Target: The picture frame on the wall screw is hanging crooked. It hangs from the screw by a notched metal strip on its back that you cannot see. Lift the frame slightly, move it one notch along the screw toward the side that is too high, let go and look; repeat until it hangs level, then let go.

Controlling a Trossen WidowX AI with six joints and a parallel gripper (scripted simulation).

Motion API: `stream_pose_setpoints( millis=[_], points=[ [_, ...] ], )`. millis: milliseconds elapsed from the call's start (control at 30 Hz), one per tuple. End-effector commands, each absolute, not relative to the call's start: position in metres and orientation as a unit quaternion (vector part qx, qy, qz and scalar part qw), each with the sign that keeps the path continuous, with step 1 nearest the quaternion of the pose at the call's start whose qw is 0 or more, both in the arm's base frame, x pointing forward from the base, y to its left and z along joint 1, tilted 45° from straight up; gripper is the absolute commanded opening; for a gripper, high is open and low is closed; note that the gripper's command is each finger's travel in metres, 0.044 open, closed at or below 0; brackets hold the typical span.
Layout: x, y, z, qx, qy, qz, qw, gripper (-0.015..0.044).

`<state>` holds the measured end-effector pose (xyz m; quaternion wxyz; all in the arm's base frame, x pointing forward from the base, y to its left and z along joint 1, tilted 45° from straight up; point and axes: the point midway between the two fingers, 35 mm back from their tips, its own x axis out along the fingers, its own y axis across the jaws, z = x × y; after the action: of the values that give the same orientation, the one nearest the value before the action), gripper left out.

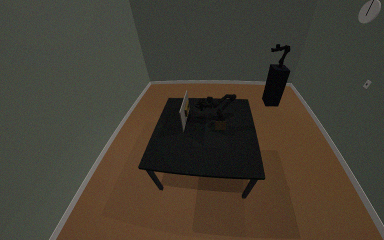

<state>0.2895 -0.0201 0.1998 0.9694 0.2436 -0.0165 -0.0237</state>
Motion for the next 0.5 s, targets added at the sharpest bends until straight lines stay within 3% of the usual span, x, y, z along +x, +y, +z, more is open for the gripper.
stream_pose_setpoints(
  millis=[0,467],
  points=[
    [0.273,-0.006,0.205,0.231,-0.017,-0.023,0.973,0.0260],
    [0.207,0.016,0.193,0.187,-0.009,-0.024,0.982,0.0260]
  ],
)
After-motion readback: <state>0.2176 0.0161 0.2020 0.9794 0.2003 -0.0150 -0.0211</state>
